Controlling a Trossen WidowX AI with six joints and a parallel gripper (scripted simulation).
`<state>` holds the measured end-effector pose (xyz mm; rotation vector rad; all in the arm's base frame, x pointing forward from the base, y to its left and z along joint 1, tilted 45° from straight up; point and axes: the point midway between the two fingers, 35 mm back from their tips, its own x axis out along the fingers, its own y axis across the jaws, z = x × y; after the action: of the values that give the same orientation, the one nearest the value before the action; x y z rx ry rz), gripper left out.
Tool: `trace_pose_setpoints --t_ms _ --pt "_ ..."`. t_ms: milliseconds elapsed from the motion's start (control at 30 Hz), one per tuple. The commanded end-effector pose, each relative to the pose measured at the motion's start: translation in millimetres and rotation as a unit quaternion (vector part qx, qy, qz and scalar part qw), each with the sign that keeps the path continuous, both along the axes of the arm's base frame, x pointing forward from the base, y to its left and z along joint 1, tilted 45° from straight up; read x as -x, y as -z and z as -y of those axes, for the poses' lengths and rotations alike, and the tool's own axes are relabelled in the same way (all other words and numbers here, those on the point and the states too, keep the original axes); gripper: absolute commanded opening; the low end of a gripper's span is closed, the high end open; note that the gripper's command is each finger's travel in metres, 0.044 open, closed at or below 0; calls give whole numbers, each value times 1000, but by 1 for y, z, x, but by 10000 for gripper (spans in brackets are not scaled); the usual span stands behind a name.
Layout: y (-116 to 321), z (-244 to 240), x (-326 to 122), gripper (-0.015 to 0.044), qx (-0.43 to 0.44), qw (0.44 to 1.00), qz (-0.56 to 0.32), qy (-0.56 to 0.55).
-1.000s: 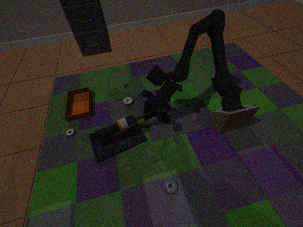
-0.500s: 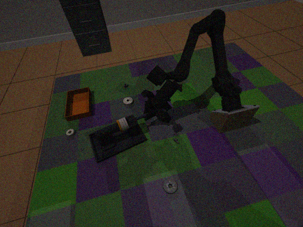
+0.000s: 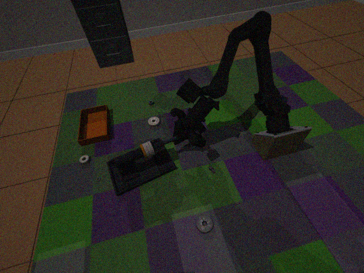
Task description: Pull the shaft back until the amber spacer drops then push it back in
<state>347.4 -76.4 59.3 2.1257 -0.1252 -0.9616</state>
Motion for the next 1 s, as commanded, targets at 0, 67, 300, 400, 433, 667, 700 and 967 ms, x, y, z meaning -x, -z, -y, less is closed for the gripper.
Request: trace_pose_setpoints --t_ms 0,67,300,400,433,667,700,967 --pt "0 0 1 0 1 1000 0 -1" --pt "-1 0 1 0 1 1000 0 -1" --pt "-1 0 2 0 1 1000 0 -1" --pt "-1 0 2 0 1 1000 0 -1" --pt "-1 0 2 0 1 1000 0 -1" --pt "-1 0 3 0 1 1000 0 -1" --pt "-1 0 3 0 1 1000 0 -1" --pt "-1 0 4 0 1 1000 0 -1"
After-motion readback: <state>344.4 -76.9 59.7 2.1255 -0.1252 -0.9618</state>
